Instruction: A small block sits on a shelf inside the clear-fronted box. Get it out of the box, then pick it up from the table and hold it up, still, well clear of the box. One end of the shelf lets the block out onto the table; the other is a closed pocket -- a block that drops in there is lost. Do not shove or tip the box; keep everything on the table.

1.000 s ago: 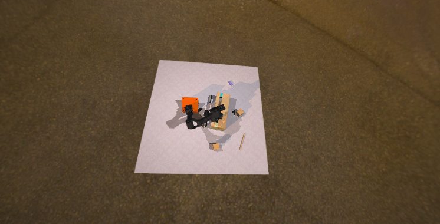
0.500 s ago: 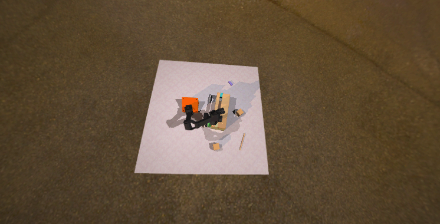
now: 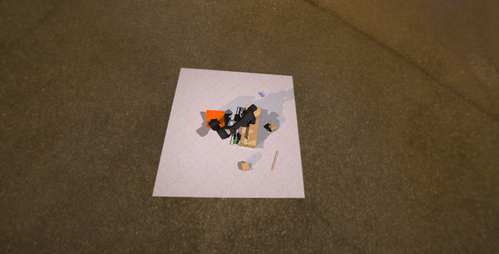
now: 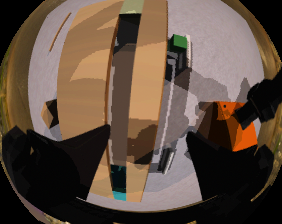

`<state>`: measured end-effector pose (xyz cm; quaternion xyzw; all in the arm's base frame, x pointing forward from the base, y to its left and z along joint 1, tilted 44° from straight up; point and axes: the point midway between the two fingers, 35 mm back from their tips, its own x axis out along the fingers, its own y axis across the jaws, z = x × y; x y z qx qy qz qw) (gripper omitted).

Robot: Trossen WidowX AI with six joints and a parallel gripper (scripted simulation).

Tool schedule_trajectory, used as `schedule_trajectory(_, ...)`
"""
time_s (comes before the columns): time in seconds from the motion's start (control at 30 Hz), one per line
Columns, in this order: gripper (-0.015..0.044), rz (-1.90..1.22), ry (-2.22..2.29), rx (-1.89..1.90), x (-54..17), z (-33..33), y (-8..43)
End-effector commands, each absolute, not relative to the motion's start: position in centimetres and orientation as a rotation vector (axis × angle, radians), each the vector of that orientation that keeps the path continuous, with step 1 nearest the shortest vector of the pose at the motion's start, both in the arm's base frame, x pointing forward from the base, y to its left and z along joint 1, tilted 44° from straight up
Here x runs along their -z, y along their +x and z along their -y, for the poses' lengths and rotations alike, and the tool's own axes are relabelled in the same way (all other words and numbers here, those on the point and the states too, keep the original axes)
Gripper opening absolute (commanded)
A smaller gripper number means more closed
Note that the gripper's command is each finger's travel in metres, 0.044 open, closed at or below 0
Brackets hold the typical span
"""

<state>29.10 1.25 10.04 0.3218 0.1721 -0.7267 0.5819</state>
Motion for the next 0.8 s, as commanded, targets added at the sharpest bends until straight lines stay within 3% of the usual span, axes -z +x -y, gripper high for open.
schedule_trajectory(0.0,0.04,-0.387,0.737,1.702,-8.1,-5.9,29.2)
schedule_trajectory(0.03,0.04,-0.402,0.746,1.694,-9.5,-2.6,29.2)
schedule_trajectory(0.2,0.0285,-0.642,0.534,1.557,-10.6,-2.0,28.9)
schedule_trajectory(0.53,0.0285,-1.175,-0.121,1.053,-13.6,-0.2,27.8)
schedule_trajectory(0.77,0.0285,-1.369,-0.508,0.718,-15.4,1.0,26.8)
